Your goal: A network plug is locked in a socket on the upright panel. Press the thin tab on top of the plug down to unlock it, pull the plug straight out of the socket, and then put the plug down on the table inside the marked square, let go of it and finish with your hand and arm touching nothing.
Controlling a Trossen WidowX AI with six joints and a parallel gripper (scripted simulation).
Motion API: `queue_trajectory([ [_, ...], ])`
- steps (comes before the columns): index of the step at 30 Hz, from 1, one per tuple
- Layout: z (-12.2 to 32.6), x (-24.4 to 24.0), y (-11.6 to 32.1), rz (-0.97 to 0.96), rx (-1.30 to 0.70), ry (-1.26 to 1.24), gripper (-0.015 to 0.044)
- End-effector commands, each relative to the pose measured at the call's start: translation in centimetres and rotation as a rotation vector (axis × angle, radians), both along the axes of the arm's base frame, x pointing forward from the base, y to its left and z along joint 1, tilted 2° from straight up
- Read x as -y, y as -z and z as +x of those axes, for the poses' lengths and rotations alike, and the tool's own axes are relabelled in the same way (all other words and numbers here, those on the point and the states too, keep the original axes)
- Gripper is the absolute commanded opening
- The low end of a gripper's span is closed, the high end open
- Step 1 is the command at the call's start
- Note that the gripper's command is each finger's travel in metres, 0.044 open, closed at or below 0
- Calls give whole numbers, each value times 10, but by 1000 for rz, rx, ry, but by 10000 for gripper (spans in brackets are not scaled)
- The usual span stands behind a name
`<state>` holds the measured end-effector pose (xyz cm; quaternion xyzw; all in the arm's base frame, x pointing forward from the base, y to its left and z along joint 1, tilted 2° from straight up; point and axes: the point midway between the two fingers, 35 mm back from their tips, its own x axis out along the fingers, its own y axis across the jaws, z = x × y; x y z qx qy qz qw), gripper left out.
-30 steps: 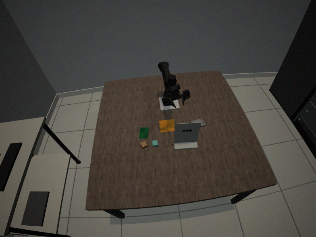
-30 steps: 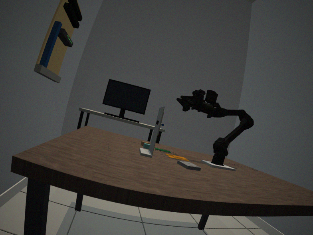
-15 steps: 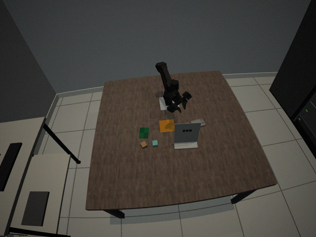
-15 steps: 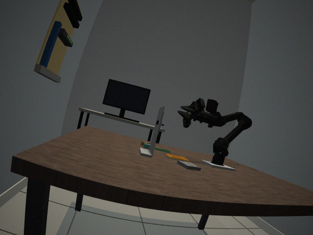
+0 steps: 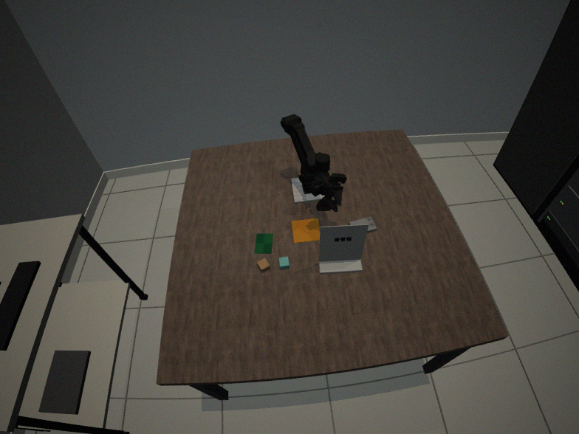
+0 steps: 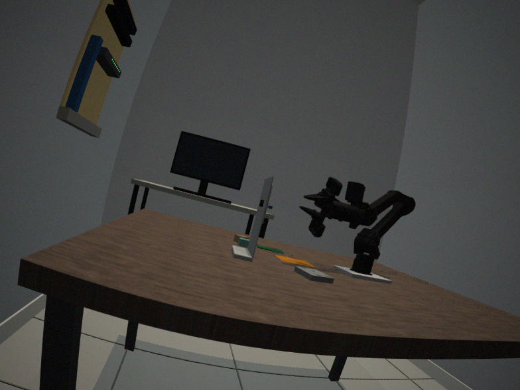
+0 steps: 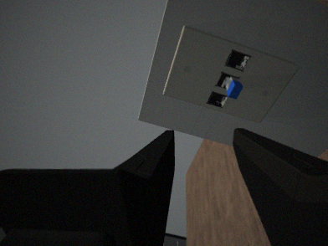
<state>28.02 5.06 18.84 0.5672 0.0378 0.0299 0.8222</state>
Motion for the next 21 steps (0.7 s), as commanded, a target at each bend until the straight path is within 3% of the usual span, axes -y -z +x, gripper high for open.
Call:
queue_trajectory([
  [1, -7, -3, 13, 131, -18, -1, 156],
  [8, -20, -8, 37, 341, -57, -5, 156],
  [21, -10, -8, 35, 347, -49, -8, 156],
])
